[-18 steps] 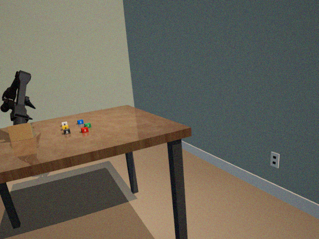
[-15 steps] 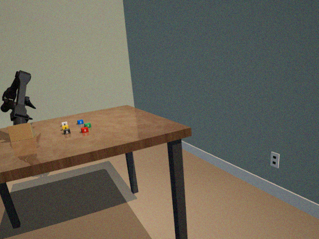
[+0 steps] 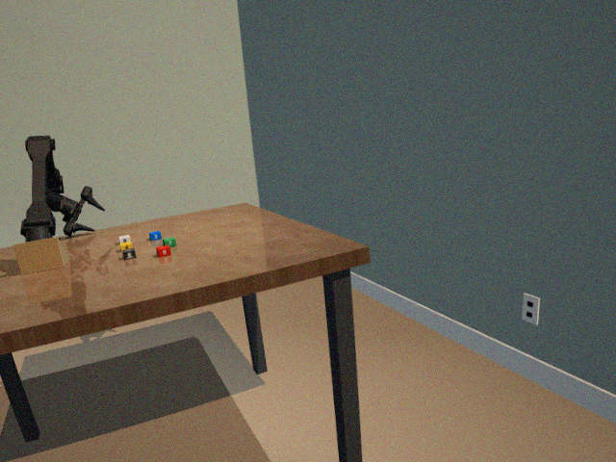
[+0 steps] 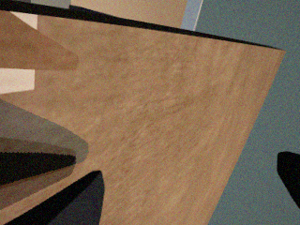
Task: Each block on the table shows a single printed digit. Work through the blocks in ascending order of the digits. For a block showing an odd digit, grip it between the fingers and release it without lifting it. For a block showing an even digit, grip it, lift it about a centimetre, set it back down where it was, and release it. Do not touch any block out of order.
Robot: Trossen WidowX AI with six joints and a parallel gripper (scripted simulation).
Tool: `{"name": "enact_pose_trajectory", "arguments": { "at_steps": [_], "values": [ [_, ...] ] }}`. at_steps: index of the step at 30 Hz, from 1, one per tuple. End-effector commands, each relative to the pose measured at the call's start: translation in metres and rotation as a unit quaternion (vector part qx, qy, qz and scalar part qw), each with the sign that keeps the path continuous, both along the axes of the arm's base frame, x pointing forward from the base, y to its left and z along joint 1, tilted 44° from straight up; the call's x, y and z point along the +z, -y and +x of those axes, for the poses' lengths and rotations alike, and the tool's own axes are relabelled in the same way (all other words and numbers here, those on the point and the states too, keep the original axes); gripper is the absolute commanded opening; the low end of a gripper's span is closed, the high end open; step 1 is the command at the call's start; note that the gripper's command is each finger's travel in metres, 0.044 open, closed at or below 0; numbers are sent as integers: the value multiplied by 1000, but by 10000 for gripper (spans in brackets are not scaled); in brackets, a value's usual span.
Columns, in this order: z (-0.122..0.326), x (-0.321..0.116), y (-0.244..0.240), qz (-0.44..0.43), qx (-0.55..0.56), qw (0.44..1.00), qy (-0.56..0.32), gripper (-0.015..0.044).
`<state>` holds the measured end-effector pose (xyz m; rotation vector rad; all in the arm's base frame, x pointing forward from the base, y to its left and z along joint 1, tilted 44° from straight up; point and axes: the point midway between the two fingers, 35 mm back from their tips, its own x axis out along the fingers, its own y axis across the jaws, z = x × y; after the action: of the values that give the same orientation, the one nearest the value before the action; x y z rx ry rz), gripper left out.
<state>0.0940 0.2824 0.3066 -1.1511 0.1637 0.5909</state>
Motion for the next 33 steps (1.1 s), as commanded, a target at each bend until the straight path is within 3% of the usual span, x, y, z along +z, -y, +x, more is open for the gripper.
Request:
{"name": "enact_pose_trajectory", "arguments": {
  "at_steps": [1, 8, 20, 33],
  "values": [
    [46, -2, 13, -2, -51, 998, -37, 400],
    [113, -27, 42, -45, -118, 986, -105, 400],
    [195, -122, 128, -142, -222, 913, -311, 400],
    [216, -205, 253, -58, -289, 778, -554, 400]
  ]
}}
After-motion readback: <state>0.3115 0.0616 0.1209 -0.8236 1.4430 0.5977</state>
